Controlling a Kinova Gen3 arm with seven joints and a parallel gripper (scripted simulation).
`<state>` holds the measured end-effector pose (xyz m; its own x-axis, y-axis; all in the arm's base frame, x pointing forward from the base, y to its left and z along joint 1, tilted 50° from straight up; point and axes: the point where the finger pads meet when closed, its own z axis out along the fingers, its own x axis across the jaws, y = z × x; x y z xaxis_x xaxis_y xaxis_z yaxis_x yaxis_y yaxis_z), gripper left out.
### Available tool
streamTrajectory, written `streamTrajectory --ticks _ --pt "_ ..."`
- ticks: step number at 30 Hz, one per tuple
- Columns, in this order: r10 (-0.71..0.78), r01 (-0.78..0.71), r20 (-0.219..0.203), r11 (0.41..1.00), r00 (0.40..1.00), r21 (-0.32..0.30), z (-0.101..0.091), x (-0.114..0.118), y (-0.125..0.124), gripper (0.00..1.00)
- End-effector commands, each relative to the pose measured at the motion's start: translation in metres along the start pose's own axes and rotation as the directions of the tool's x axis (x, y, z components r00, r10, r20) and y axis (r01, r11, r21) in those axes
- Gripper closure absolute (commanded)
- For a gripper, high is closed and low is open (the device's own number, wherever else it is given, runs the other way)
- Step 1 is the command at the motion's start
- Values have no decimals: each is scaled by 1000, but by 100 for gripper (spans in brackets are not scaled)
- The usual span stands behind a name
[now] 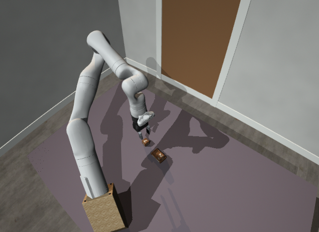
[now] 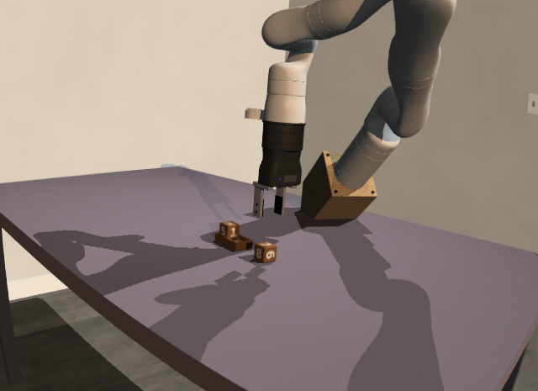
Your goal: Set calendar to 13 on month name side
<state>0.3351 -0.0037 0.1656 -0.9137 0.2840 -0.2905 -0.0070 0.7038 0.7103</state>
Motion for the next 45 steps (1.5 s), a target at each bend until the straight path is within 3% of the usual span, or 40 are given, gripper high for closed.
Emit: streamTrajectory --ticks 1,18,45 --pt "0 0 1 1000 1000 1 0 0 0 10" --pt "0 0 1 1000 1000 1 4 0 0 10" --pt "0 0 1 1000 1000 1 40 -1 0 10"
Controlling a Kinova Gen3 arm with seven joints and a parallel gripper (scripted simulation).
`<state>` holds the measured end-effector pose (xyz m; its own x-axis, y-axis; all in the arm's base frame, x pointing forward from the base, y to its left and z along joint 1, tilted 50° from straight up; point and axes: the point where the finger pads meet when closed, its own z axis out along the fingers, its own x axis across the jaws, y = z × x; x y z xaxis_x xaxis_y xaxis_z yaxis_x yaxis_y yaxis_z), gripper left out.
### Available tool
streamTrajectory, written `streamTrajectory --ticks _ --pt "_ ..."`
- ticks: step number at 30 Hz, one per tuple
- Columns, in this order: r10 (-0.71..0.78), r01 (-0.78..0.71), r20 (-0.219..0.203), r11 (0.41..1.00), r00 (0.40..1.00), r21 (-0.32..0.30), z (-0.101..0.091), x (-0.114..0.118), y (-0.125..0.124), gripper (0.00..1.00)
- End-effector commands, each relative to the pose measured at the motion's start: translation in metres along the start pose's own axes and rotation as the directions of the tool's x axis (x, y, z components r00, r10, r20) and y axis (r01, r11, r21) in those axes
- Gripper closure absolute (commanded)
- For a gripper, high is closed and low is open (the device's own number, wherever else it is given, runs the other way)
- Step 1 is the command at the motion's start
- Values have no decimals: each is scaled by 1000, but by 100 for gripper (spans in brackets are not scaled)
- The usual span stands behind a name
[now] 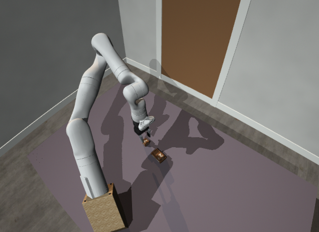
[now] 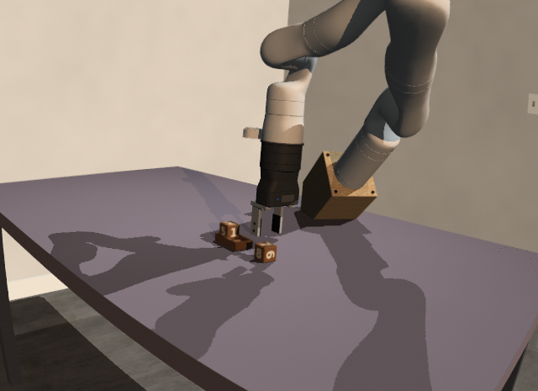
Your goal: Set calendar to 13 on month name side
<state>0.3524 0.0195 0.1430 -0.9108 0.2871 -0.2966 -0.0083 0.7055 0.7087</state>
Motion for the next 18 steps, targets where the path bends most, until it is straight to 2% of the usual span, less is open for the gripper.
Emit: streamTrajectory --ticks 1,18 --pt "2 -2 -6 1000 1000 -1 4 2 0 10" --pt "2 -2 -6 1000 1000 -1 14 2 0 10"
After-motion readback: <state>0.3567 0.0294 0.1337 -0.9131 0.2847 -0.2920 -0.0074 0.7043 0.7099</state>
